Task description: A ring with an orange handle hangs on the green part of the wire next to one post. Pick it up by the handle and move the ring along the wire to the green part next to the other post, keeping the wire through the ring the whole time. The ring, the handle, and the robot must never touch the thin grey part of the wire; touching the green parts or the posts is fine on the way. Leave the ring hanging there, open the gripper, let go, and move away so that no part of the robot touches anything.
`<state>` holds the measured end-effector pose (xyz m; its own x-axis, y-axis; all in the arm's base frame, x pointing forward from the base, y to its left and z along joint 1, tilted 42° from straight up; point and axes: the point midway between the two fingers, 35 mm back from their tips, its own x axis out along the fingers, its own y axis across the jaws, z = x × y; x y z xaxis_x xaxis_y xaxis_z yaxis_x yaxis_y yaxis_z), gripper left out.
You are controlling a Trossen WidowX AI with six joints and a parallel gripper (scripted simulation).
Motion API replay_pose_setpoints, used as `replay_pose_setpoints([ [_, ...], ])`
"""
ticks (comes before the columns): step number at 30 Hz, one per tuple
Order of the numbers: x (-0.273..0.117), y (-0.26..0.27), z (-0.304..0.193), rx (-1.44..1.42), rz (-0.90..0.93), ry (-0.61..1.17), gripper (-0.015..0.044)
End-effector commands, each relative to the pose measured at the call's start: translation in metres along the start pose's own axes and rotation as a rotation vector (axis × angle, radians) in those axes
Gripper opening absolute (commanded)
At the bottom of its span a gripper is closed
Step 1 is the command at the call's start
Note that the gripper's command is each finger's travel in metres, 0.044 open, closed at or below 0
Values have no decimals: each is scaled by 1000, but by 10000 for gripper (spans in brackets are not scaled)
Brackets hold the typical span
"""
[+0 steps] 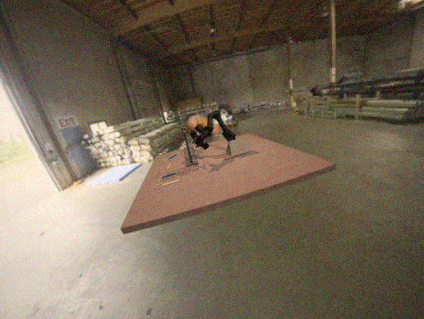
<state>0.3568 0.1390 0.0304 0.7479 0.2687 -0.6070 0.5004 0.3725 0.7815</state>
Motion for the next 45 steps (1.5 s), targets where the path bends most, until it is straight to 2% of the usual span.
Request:
replay_pose_setpoints([
  [1, -9, 2, 36, 150, -21, -79, 160],
  [10, -38, -6, 101, 445, -51, -229, 160],
  [15, -54, -5, 133, 498, -34, -312, 160],
  [33, -66, 54, 233, 23, 112, -295, 160],
  [45, -140, 84, 359, -530, 213, -479, 160],
])
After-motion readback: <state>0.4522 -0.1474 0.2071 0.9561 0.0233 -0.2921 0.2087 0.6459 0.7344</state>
